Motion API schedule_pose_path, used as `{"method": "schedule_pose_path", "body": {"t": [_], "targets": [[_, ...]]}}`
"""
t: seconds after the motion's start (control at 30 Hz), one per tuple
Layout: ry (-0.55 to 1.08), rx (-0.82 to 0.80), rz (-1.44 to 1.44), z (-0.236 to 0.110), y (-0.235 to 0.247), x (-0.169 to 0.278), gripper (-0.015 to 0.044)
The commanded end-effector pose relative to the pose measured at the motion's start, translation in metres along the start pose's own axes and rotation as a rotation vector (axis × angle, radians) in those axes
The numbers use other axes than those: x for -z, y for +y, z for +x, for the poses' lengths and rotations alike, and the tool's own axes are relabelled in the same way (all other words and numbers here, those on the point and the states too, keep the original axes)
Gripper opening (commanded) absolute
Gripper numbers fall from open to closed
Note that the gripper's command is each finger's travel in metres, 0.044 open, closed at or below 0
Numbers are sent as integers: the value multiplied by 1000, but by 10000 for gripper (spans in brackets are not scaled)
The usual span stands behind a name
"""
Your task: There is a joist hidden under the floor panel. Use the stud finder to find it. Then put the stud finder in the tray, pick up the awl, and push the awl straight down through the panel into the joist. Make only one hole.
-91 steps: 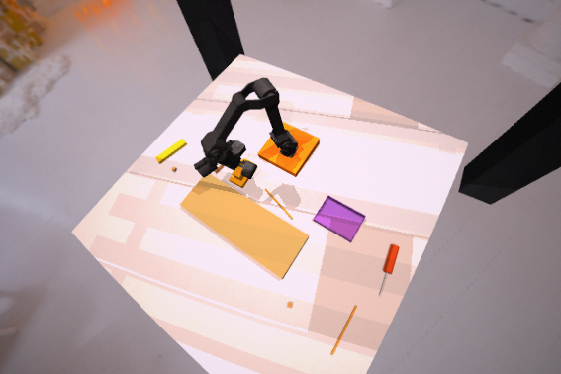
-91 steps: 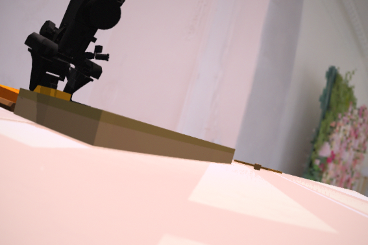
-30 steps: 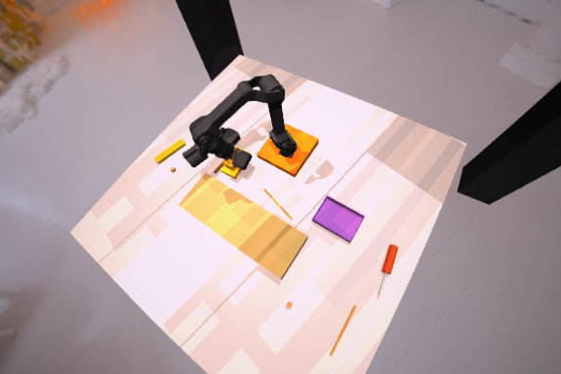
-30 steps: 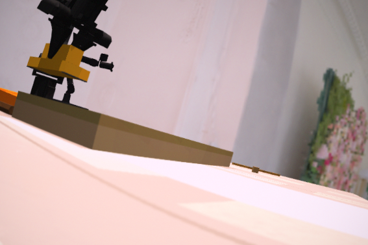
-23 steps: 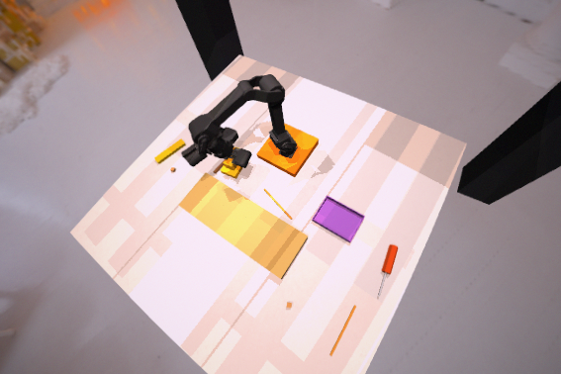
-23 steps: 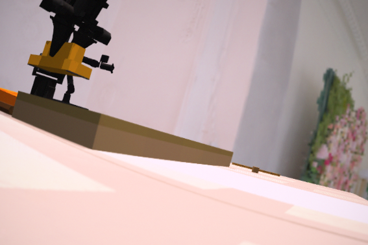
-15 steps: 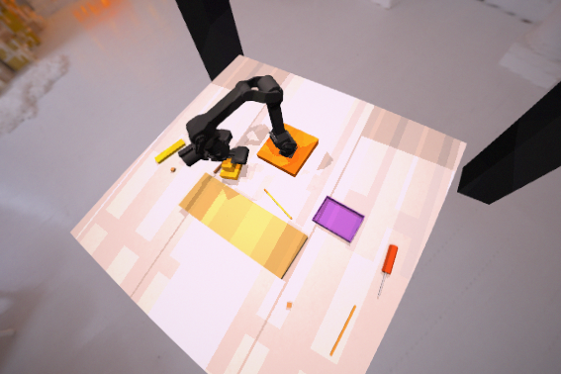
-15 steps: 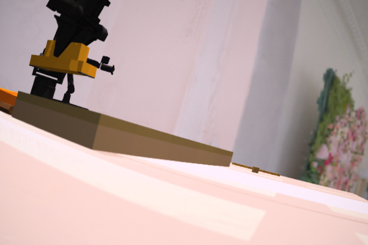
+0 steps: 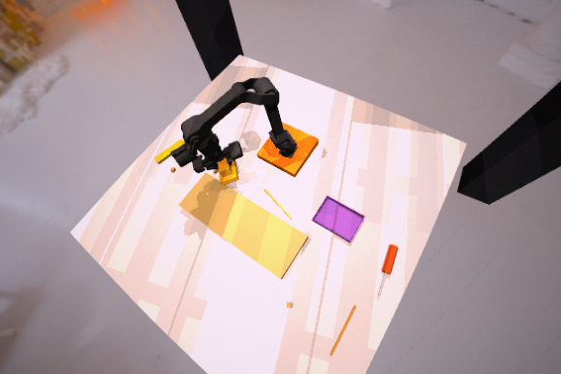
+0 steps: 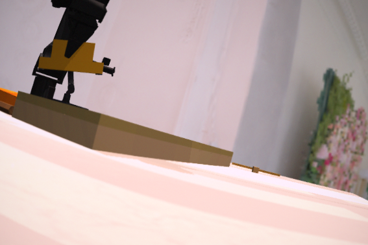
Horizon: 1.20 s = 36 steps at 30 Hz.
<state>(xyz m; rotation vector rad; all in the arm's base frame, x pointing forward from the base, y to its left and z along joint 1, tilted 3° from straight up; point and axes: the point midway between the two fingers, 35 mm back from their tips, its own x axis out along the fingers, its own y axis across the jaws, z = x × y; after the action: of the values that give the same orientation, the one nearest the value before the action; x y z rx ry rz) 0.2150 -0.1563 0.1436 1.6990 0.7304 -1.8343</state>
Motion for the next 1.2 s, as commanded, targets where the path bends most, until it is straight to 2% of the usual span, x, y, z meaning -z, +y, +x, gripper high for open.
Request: {"method": "schedule_pose_path", "body": {"t": [0.0, 0.6, 1.17], "targets": [[20, -27, -136, -3, 9, 3, 0], [50, -140, -742, -11, 44, 14, 0], [12, -270, -1314, -19, 77, 23, 0]]}}
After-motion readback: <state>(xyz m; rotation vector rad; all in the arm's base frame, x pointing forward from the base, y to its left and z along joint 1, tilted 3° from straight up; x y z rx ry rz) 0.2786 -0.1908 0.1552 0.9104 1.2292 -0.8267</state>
